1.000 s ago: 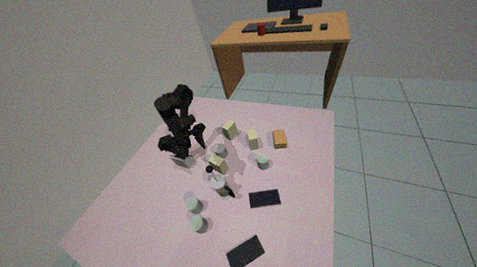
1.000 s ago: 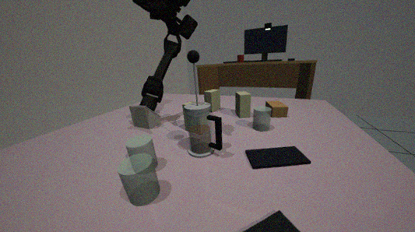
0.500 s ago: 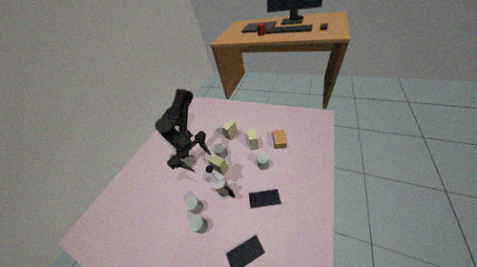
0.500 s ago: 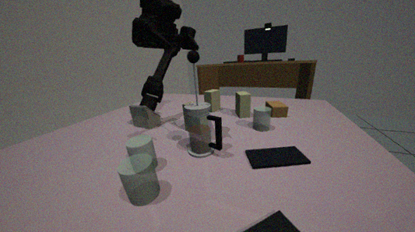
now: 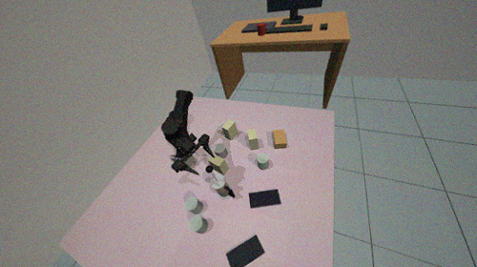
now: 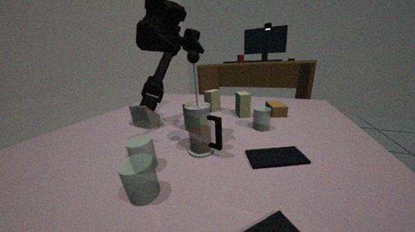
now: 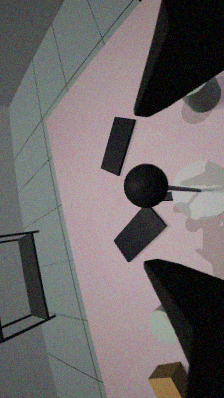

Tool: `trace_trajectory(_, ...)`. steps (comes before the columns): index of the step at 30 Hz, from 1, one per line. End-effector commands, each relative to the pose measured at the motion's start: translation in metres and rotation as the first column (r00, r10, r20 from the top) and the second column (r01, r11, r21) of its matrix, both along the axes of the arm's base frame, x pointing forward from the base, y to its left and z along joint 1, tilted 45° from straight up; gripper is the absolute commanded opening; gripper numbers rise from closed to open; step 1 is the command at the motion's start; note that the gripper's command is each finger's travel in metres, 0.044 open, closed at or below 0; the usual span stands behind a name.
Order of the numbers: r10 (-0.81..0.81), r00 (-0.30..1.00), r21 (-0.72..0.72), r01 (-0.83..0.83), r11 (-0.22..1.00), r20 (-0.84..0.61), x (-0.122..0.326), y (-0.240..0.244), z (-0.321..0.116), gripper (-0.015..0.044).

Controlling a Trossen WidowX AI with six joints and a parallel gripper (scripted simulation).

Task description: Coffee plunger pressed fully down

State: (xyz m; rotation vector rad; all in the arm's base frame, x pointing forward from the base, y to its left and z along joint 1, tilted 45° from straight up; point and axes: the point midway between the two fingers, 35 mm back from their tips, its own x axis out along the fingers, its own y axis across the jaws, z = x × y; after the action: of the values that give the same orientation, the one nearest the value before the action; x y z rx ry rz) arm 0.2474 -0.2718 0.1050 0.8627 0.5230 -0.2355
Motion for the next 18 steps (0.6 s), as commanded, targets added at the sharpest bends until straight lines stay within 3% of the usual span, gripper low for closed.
trace_trajectory(1, -0.004, 1.000, 0.009, 0.004, 1.000, -0.005, 0.0051, 0.0002, -0.0068, 0.0440)
trace_trajectory(10, -0.004, 1.000, 0.009, 0.004, 1.000, -0.003, 0.0151, 0.0013, -0.0131, 0.0440)
trace_trajectory(18, -0.004, 1.000, 0.009, 0.004, 1.000, -0.003, 0.0151, 0.0013, -0.0131, 0.0230)
